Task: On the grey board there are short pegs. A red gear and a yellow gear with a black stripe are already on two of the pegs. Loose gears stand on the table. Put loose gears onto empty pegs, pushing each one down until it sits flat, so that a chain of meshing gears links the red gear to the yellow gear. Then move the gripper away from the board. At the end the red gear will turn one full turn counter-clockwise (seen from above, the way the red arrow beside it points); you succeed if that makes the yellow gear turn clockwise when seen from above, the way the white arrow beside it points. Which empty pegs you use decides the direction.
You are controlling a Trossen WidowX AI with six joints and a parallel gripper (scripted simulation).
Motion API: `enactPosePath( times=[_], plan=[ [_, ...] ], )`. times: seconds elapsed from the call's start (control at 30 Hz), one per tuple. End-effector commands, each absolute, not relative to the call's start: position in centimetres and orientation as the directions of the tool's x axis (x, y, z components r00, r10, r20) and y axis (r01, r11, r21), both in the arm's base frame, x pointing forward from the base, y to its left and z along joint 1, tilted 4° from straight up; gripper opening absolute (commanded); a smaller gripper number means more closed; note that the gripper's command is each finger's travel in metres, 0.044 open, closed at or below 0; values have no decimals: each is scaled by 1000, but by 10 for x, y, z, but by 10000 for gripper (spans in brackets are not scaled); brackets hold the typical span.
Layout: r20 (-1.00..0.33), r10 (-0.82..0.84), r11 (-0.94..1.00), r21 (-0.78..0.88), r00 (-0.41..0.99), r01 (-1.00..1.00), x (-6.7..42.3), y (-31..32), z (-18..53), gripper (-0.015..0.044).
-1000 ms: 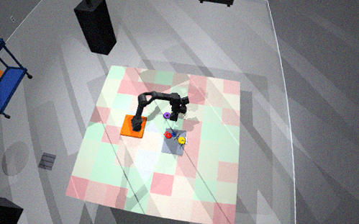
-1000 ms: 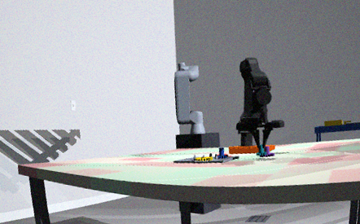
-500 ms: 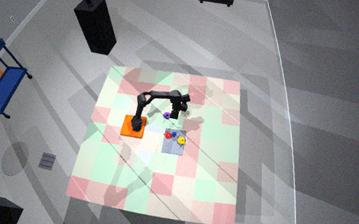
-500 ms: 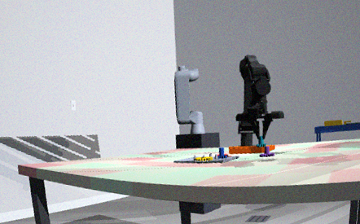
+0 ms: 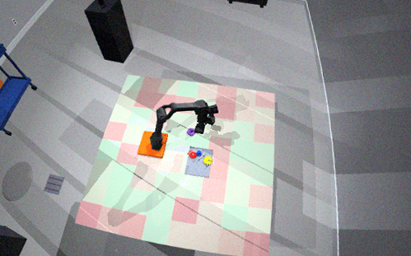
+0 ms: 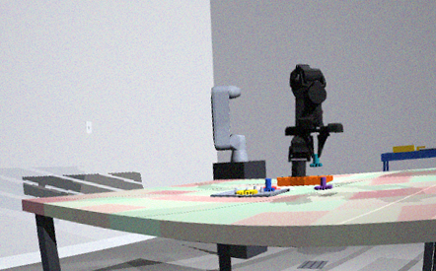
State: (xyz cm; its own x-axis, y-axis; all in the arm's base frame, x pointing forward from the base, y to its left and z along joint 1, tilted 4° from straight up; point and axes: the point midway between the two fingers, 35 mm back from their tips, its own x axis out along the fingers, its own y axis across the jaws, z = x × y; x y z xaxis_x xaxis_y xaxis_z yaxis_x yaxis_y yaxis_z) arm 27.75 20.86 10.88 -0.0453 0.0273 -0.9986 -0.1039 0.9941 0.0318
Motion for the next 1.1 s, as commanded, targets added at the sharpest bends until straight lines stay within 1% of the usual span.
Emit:
enactPosePath(
  times=[0.0,0.73,1.07],
  plan=[
    [-999,37,993,40,-33,-108,279,209,122,0],
    [-999,36,993,39,-34,-108,274,202,171,0],
    [-999,32,995,35,-32,-97,282,191,166,0]
  ],
)
